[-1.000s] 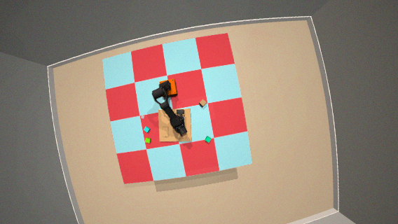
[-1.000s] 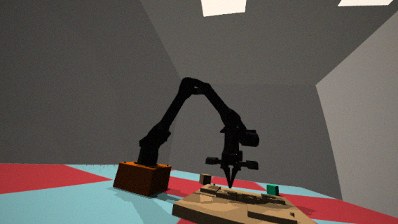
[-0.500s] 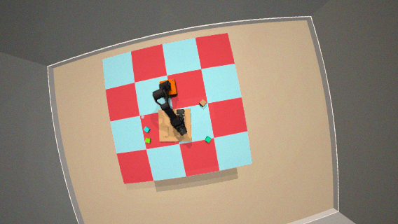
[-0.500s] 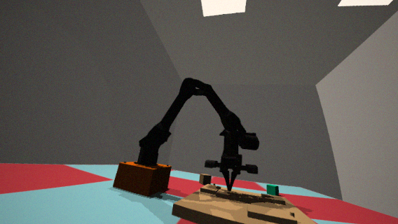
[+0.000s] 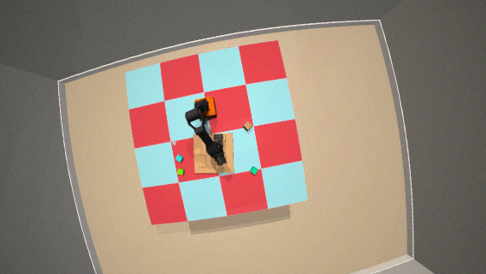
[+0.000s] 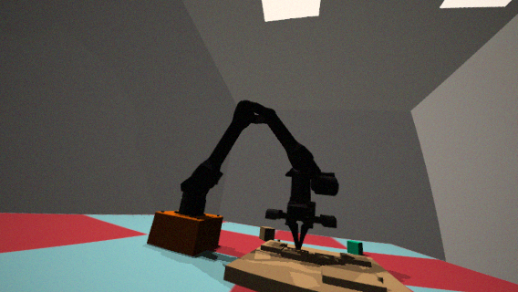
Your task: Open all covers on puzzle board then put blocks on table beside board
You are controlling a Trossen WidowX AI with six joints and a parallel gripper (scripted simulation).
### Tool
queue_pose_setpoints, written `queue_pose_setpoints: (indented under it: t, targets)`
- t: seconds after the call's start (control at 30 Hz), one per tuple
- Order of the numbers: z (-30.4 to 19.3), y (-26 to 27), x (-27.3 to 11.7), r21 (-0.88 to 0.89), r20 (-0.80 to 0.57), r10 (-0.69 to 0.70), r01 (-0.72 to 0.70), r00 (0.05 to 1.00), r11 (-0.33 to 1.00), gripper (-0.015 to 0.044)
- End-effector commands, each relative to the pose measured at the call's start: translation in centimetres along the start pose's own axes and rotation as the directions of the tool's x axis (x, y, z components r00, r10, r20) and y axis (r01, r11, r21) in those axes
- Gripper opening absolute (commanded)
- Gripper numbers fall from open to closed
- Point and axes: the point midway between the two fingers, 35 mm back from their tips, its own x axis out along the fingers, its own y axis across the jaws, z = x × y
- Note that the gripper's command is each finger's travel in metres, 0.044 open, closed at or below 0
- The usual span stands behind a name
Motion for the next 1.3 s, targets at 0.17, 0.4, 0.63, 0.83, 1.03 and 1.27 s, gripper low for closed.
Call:
queue_pose_setpoints:
  t: [0.17,0.4,0.63,0.83,1.03,1.27]
  targets:
    - [1.0,-0.1,0.1,-0.002,0.004,-0.002,0.002,1.0,1.0,0.0]
    - [1.7,0.0,0.1,-0.002,0.004,-0.002,0.002,1.0,1.0,0.0]
    - [2.4,0.0,0.1,-0.002,0.005,-0.002,0.002,1.0,1.0,0.0]
    - [3.0,0.0,0.1,-0.002,0.005,-0.002,0.002,1.0,1.0,0.0]
    - [3.6,0.0,0.1,-0.002,0.006,-0.002,0.002,1.0,1.0,0.0]
    - [4.3,0.0,0.1,-0.002,0.006,-0.002,0.002,1.0,1.0,0.0]
